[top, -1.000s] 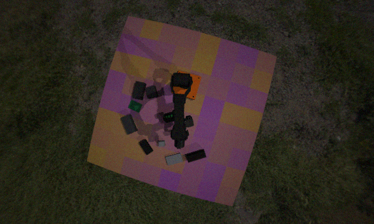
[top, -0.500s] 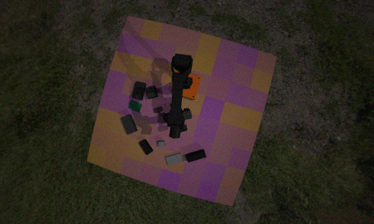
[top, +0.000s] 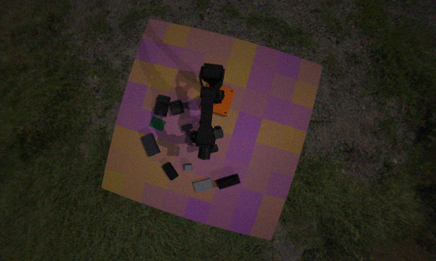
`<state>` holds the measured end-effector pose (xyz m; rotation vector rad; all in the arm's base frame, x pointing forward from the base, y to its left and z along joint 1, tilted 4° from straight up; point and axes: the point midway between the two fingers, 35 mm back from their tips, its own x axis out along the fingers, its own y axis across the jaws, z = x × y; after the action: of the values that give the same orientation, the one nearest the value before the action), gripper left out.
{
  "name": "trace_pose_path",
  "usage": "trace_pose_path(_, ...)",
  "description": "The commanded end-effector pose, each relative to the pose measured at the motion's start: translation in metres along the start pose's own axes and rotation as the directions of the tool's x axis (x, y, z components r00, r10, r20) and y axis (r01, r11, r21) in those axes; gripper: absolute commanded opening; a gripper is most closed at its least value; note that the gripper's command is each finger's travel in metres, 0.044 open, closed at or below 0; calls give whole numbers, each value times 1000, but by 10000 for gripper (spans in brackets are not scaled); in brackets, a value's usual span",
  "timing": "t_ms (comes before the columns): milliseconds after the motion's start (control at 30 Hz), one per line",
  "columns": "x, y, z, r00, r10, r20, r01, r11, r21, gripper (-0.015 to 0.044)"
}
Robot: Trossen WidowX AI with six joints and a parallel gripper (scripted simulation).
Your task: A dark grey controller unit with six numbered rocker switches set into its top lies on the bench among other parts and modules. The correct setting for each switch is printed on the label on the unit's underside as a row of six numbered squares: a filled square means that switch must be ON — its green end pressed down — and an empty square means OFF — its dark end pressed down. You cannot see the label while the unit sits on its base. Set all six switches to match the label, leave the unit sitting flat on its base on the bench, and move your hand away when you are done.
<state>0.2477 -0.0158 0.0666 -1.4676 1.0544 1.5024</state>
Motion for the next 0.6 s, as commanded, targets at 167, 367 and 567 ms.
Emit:
trace_pose_path(167,15,0,1,1000,-1,6,1,1000,-6,0)
trace_pose_path(367,22,0,1,1000,-1,6,1,1000,-6,0)
trace_pose_path(567,24,0,1,1000,0,6,1,1000,-6,0)
